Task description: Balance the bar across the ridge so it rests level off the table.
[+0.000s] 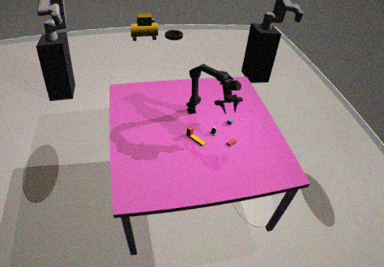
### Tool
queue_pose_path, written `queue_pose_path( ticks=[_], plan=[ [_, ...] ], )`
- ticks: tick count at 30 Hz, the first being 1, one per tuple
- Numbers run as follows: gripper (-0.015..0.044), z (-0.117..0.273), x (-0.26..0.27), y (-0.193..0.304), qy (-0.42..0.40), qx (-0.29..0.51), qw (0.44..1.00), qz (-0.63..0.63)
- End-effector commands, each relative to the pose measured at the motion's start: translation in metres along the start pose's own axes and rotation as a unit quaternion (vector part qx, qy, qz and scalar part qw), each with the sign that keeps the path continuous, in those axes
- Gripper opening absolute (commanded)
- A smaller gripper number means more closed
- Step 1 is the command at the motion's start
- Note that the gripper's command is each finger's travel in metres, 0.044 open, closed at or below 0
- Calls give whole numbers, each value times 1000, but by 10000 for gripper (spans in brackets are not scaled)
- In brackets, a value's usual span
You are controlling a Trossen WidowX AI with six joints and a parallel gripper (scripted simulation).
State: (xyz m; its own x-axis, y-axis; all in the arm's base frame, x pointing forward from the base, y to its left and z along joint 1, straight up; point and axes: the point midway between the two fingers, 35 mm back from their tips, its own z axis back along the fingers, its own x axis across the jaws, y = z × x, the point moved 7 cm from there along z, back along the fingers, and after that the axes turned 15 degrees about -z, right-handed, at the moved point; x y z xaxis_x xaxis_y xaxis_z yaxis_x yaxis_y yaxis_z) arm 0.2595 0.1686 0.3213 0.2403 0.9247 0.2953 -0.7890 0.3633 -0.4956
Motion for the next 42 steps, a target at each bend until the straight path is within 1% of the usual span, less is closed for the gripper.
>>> queue_pose_path(
  ticks=[1, 12, 22, 32, 42],
  plan=[
    [315, -10, -13, -12, 25, 16, 999, 41],
    [315, -34, -50, -37, 76, 68, 986, 129],
    [315, -50, -89, -56, 100, 129, 966, 199],
    [315, -62, -131, -71, 100, 195, 941, 259],
    [315, -69, -176, -81, 77, 258, 912, 309]
  ],
)
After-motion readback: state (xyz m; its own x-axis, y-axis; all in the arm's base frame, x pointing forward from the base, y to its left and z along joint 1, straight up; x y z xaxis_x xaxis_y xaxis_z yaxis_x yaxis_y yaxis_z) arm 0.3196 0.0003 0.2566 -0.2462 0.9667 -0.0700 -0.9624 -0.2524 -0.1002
